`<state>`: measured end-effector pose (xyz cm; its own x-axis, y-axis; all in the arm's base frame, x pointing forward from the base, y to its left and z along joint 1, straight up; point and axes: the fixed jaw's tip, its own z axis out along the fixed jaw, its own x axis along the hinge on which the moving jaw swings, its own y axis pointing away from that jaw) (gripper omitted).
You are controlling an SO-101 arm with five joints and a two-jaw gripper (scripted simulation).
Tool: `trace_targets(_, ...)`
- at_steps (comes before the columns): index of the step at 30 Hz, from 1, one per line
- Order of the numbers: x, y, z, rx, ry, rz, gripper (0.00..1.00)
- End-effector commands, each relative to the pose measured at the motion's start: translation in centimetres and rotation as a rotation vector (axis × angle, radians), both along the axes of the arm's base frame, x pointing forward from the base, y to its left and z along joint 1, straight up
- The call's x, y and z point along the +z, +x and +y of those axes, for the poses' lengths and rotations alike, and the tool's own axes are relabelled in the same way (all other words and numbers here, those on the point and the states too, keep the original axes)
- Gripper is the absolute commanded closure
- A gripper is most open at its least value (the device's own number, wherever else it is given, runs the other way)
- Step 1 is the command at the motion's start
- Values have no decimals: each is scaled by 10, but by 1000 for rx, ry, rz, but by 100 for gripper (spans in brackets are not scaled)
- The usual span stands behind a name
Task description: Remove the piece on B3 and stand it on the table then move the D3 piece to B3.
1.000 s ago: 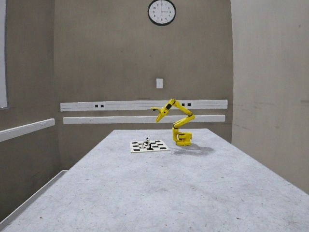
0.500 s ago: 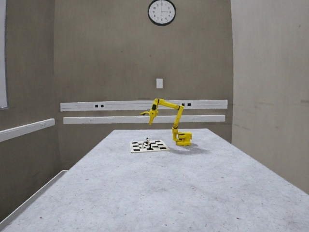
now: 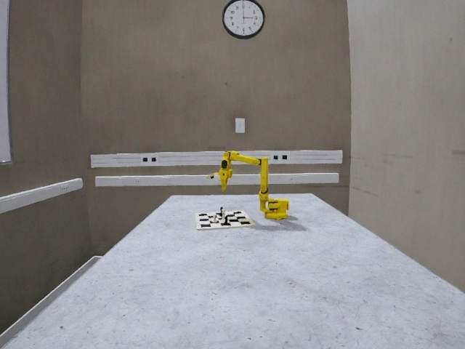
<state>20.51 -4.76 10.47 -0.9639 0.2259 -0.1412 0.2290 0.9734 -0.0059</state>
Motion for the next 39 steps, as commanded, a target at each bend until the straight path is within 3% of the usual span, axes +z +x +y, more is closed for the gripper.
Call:
trace_targets(1, -1, 0, -2, -10, 4, 11, 100)
trace_targets(39, -11, -3, -4, -20, 19, 64, 100)
